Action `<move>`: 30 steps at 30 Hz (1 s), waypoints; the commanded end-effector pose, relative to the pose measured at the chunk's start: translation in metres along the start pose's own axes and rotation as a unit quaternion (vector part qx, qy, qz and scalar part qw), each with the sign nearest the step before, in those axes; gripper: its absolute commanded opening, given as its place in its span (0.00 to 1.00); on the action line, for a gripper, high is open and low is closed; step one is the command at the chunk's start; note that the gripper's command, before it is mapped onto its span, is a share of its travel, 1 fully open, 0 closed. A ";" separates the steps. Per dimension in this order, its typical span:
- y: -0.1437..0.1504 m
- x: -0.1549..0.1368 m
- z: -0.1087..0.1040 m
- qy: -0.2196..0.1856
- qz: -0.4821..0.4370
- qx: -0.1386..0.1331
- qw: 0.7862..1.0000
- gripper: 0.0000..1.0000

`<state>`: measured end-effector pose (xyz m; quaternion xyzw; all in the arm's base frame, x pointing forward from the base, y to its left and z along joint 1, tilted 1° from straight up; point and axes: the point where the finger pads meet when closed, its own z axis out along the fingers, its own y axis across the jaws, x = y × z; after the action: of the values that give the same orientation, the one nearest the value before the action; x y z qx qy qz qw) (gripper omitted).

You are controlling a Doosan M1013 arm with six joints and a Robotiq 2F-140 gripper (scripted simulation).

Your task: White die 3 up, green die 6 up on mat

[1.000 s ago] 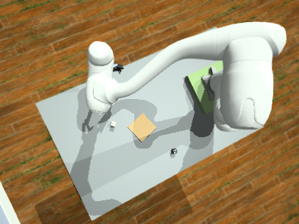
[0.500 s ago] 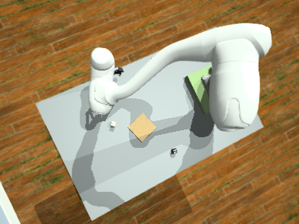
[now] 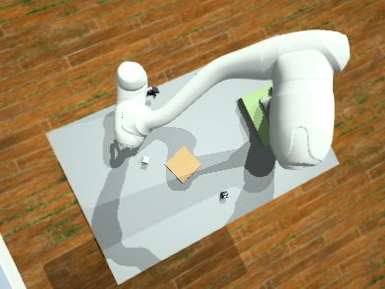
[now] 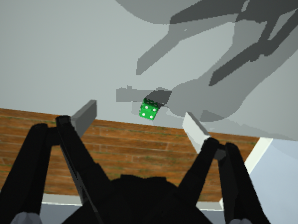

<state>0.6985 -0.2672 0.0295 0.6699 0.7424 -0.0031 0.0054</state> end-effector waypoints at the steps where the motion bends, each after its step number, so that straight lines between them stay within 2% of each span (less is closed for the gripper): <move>1: 0.000 0.000 0.000 0.000 0.000 0.000 1.000 1.00; 30: 0.001 0.003 0.000 0.000 0.000 0.000 1.000 1.00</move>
<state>0.6988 -0.2658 0.0294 0.6699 0.7424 -0.0031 0.0054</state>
